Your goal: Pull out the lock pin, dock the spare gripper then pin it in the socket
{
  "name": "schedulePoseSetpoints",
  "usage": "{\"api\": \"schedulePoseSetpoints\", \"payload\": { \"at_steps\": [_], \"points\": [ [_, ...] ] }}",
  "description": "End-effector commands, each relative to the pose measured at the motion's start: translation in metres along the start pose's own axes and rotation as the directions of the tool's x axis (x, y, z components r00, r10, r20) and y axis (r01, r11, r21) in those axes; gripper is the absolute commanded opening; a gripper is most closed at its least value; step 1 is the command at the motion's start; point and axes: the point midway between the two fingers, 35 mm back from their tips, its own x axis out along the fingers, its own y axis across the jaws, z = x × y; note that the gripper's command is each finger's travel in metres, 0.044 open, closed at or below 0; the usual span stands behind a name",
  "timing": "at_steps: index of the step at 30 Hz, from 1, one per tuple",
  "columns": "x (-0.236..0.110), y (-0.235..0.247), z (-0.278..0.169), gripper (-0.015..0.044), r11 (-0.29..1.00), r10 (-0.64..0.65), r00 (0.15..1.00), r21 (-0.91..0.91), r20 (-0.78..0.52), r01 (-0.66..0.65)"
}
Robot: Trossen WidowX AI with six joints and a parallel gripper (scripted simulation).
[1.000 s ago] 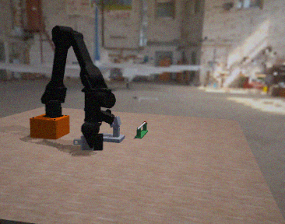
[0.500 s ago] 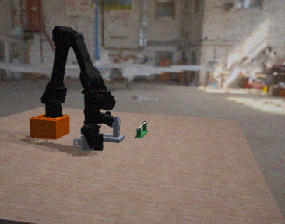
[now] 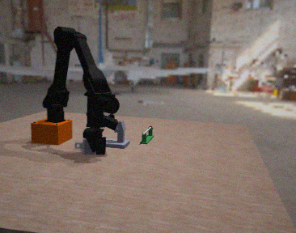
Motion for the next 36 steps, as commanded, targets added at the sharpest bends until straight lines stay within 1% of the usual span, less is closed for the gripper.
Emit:
{"api": "schedulePoseSetpoints", "payload": {
  "at_steps": [1, 6, 9, 10, 11, 23, 36],
  "points": [
    [-0.022, -0.005, 0.004, 0.0, 1.0, -0.022, 1.0, 0.004, 0.014, 0.021],
    [-0.043, -0.004, 0.003, 0.0, 1.0, -0.022, 1.0, 0.004, 0.014, 0.022],
    [-0.043, -0.004, 0.003, 0.0, 1.0, -0.022, 1.0, 0.004, 0.014, 0.022],
    [-0.036, -0.002, 0.002, 0.0, 1.0, -0.014, 1.0, -0.004, 0.013, 0.014],
    [-0.036, -0.002, 0.002, 0.0, 1.0, -0.014, 1.0, -0.016, 0.013, 0.015],
    [-0.037, -0.001, -0.001, 0.0, 0.954, -0.017, 1.0, -0.299, 0.014, 0.021],
    [-0.038, 0.0, -0.004, 0.0, 0.813, -0.018, 1.0, -0.581, 0.013, 0.022]
  ]
}}
